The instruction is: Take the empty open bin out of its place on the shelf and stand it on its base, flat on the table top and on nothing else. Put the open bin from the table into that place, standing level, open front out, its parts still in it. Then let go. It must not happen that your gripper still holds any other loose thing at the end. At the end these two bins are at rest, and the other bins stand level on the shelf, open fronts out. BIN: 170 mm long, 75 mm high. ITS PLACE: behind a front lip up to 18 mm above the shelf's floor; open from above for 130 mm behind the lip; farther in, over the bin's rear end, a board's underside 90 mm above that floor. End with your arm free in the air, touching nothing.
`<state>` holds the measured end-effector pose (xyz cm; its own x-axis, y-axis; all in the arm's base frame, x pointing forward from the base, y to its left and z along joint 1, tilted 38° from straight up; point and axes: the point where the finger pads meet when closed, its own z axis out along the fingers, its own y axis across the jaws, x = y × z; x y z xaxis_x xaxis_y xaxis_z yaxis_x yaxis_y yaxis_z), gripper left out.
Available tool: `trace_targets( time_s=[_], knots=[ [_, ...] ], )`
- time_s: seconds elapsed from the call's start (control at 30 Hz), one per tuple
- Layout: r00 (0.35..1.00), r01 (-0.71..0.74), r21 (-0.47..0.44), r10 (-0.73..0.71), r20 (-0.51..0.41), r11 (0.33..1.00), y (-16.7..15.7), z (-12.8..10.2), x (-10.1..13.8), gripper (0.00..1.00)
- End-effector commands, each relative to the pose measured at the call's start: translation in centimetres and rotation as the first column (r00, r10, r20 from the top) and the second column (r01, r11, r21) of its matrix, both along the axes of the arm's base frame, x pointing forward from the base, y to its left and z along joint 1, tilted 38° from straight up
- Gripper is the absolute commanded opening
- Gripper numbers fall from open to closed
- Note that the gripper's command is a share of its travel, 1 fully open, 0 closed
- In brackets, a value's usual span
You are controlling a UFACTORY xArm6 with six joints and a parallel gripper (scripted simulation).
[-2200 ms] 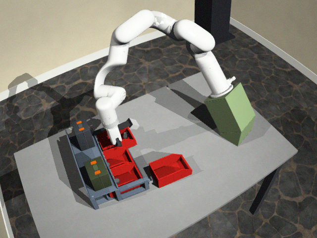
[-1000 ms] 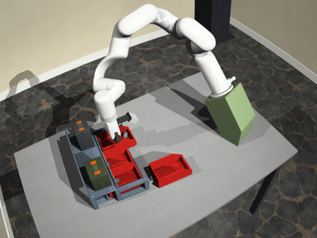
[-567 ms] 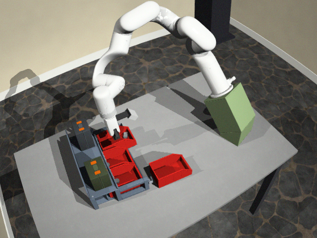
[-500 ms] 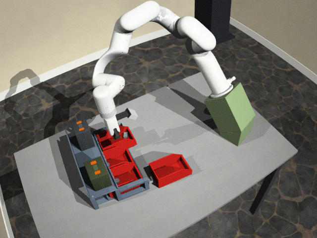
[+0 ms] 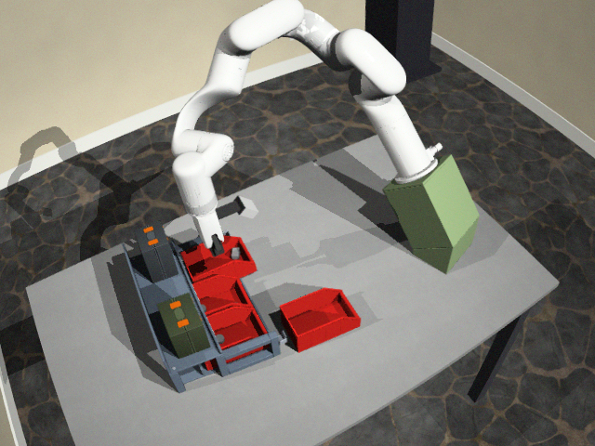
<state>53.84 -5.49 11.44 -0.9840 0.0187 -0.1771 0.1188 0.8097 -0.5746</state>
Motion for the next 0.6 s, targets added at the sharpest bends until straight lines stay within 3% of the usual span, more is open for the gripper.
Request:
trace_targets(
  time_s=[0.0, 0.57],
  knots=[
    [1.0, -0.001, 0.001, 0.001, 0.003, 1.0, 0.33, 0.47, 0.0, 0.1],
    [1.0, -0.001, 0.001, 0.001, 0.003, 1.0, 0.78, 1.07, -0.16, 0.1]
  ],
)
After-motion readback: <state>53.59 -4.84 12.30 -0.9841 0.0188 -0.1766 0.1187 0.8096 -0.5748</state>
